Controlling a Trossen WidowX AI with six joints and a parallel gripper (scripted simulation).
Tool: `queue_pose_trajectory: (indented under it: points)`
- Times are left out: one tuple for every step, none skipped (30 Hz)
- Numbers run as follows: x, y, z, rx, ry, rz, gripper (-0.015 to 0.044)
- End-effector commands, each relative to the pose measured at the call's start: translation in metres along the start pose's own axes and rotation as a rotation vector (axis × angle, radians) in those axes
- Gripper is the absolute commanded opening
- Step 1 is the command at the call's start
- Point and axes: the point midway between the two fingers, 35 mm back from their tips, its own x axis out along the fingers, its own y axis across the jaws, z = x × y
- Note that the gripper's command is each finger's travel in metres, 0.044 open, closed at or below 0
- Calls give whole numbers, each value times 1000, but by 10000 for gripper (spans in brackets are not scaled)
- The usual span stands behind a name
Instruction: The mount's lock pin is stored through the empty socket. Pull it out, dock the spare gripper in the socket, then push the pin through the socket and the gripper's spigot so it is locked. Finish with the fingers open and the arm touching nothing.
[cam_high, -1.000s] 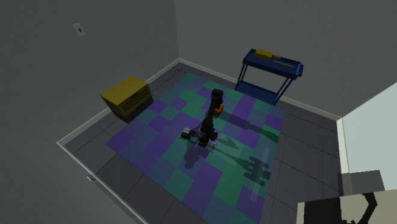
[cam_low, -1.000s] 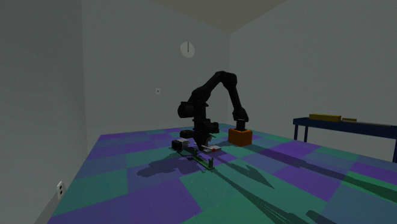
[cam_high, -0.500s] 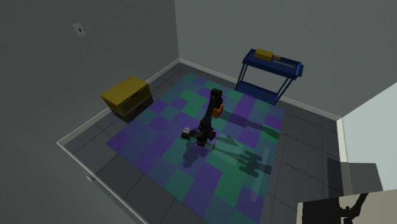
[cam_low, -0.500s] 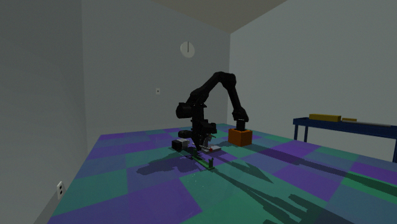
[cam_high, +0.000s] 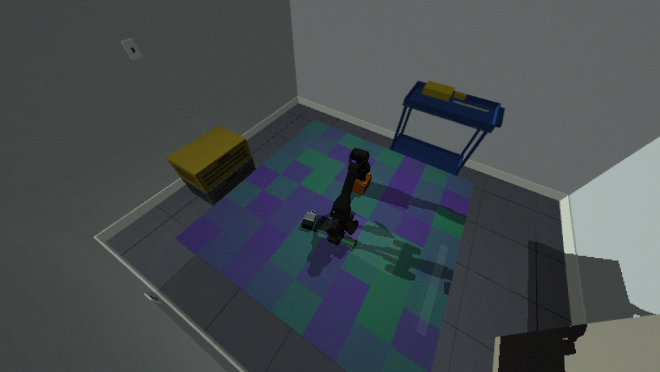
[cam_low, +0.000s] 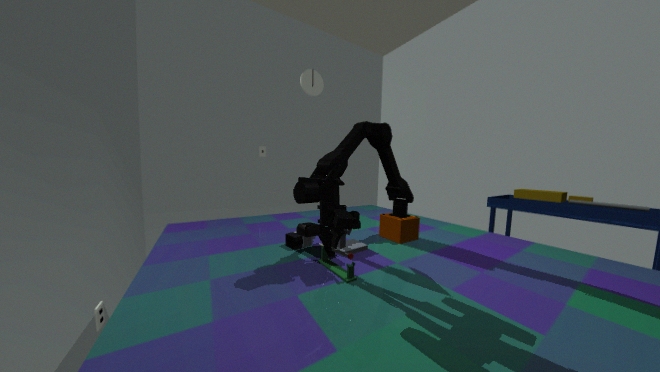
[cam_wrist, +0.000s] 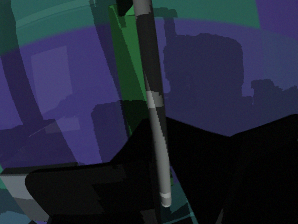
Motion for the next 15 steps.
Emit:
queue_pose_trajectory:
  points:
    - [8,1,-1,-1,0,1,0]
    - [9,2,-1,-1,0,0,0]
    - [10,2,-2,-1,0,-1,0]
    - [12,2,-2,-2,0,-1,0]
    - [12,2,-2,-2,0,-2,0]
    - [13,2,-2,-2,0,-2,0]
    - [13,2,-2,-2,0,-2,0]
    - [13,2,-2,-2,0,-2,0]
    - [13,2,-2,-2,0,-2,0]
    - [13,2,-2,-2,0,-2,0]
    - [13,2,-2,-2,0,-2,0]
    - [13,2,-2,-2,0,-2,0]
    - [13,2,-2,-3,0,-3,0]
    - [13,2,-2,-4,-1,-4,0]
    - [14,2,-2,-6,-1,-6,0]
